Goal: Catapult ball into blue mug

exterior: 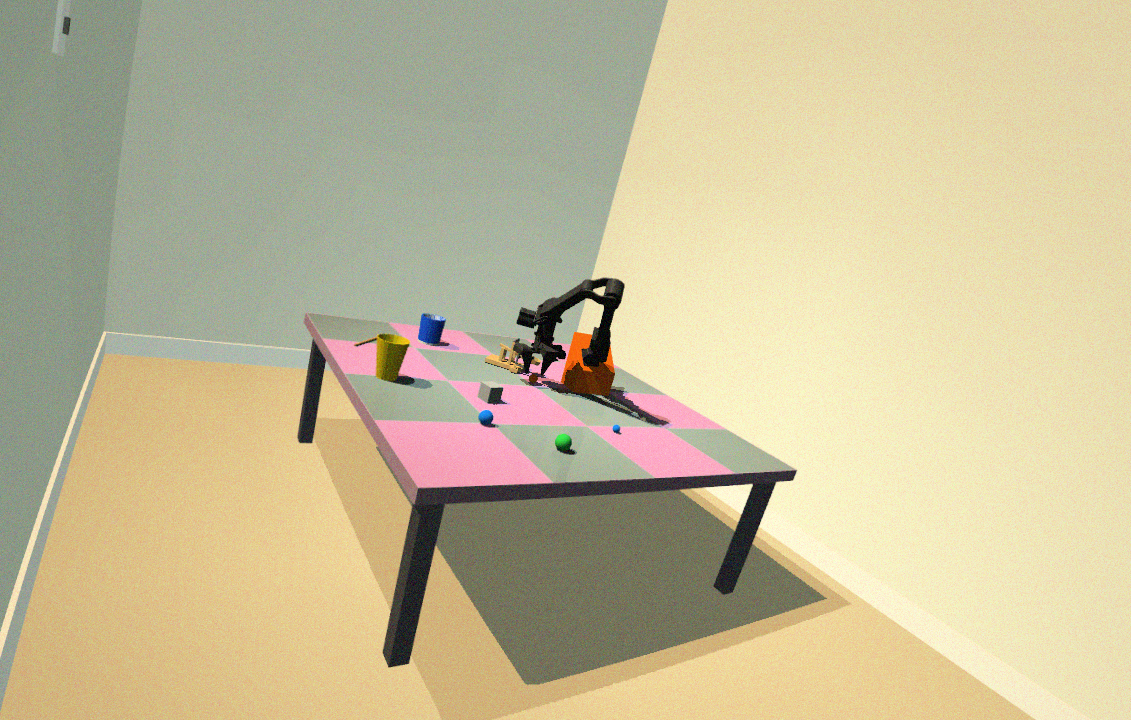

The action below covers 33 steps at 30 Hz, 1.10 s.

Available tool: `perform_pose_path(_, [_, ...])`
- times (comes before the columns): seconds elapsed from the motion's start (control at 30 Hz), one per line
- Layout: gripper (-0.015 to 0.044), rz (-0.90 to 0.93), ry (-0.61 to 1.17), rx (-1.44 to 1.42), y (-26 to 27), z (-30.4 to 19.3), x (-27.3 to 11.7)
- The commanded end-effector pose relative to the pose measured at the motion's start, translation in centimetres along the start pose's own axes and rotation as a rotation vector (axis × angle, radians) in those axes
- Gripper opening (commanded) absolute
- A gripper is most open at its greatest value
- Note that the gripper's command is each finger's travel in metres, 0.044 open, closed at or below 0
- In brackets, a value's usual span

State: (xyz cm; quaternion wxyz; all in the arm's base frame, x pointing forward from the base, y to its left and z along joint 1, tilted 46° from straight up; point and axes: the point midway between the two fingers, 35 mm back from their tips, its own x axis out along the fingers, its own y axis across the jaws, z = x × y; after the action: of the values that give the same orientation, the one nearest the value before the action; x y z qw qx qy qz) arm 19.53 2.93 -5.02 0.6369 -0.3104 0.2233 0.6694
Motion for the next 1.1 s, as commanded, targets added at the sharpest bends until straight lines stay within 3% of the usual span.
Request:
perform_pose_path(0.0, [0.0300, -0.002, -0.004, 0.007, 0.0, 0.1, 0.5])
perform_pose_path(0.43, [0.0300, -0.004, -0.007, 0.003, 0.1, 0.2, 2.3])
perform_pose_path(0.6, [0.0169, -0.004, -0.007, 0.003, 0.1, 0.2, 2.3])
perform_pose_path(0.87, [0.0115, -0.004, -0.007, 0.003, 0.1, 0.2, 2.3])
perform_pose_path(1.0, [0.0010, -0.004, -0.002, 0.004, -0.1, -0.1, 1.6])
perform_pose_path(1.07, [0.0000, -0.005, 0.004, 0.005, -0.3, -0.3, 0.6])
